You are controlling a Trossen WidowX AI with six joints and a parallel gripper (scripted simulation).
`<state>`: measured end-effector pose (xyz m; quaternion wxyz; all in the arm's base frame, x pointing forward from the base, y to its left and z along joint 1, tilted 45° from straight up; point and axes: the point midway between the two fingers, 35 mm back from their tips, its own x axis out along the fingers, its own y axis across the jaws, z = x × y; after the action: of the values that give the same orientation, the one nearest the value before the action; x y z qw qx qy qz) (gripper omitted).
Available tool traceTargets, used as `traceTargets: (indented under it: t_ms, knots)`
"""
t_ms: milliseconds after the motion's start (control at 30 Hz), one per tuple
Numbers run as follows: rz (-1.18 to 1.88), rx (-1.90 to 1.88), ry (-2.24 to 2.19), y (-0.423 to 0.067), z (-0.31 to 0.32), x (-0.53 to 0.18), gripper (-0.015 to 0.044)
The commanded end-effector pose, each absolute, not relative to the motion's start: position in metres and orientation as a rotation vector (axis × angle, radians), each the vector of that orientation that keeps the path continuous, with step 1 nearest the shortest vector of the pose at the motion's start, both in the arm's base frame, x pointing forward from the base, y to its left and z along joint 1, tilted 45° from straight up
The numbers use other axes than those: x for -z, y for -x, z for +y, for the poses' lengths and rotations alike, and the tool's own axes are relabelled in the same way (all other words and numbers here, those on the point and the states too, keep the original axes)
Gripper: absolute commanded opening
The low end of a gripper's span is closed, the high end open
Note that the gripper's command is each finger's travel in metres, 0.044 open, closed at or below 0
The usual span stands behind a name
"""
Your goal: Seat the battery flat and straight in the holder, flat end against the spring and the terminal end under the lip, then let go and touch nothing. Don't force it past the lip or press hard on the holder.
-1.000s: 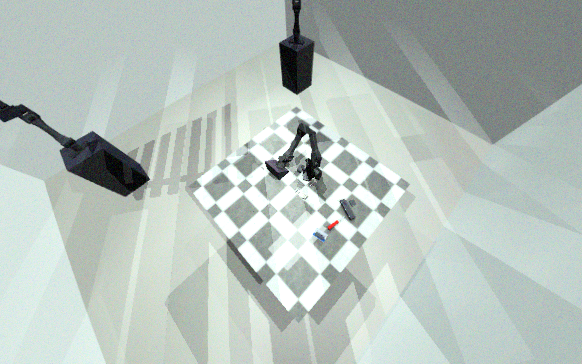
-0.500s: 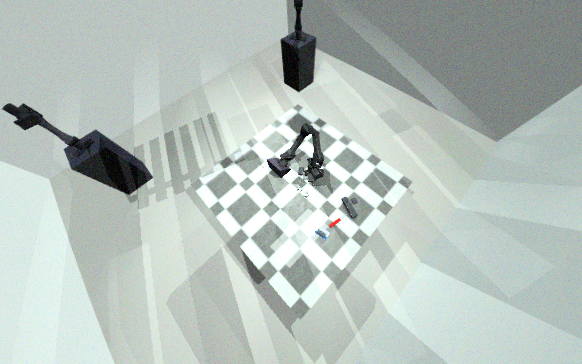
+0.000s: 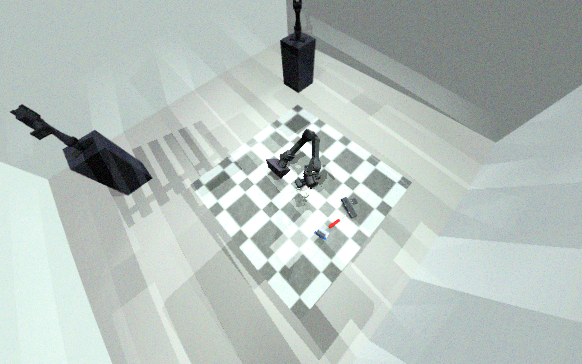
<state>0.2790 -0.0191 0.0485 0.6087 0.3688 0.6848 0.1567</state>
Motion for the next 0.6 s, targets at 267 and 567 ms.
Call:
traceTargets:
  t_ms: [267,567]
  knots:
    - [1.434,-0.677,-0.517,-0.288,-0.061,-0.014,0.0084]
    - [1.414,-0.674,-0.515,-0.289,-0.06,-0.012,0.0084]
